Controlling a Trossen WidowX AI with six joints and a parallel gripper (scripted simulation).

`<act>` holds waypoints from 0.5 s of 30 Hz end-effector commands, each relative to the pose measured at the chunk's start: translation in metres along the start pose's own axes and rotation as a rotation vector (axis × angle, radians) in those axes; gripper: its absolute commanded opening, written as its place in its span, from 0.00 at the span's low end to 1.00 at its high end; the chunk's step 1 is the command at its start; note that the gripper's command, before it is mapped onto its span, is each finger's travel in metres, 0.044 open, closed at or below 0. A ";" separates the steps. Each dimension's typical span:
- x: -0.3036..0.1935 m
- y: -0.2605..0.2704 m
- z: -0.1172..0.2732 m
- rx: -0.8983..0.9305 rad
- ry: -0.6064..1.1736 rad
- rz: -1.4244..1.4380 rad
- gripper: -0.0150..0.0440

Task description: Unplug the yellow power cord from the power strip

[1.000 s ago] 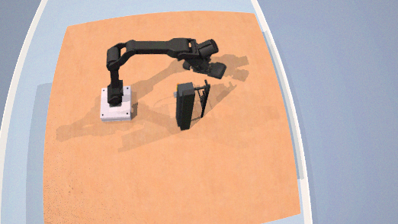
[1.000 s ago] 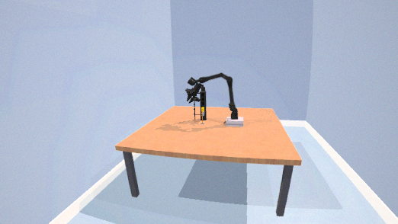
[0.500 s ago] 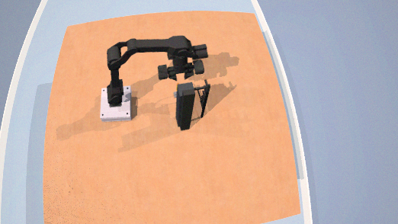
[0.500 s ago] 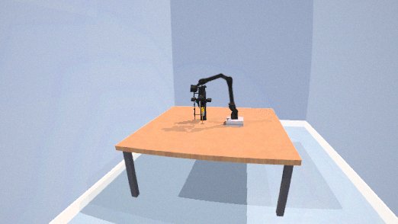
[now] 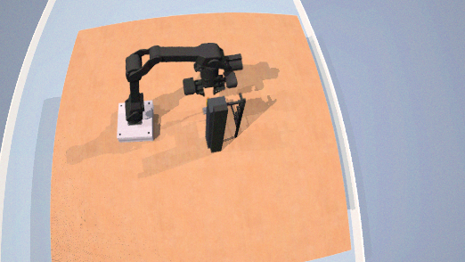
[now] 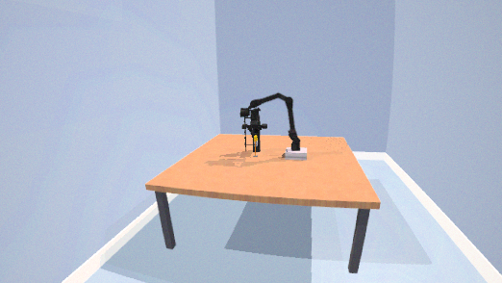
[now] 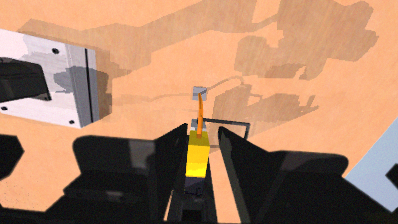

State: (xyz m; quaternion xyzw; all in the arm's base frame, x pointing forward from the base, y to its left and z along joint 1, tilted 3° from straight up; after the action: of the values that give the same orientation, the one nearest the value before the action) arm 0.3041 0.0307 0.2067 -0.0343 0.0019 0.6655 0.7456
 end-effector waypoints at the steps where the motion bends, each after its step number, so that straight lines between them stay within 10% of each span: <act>1: -0.007 -0.002 0.000 0.002 -0.002 0.002 0.53; 15: -0.029 -0.006 0.000 0.002 0.001 0.002 0.53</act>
State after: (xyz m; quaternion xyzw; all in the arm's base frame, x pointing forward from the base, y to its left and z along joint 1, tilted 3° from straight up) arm 0.3061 0.0068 0.2077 -0.0348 0.0035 0.6654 0.7457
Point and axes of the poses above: the point midway between the two fingers, 35 mm back from their tips, its own z axis back along the fingers, its own y axis across the jaws, x = y × z, the point moved 7 cm from there along z, back along the fingers, and after that the axes turned 13 degrees about -z, right-handed, at the moved point
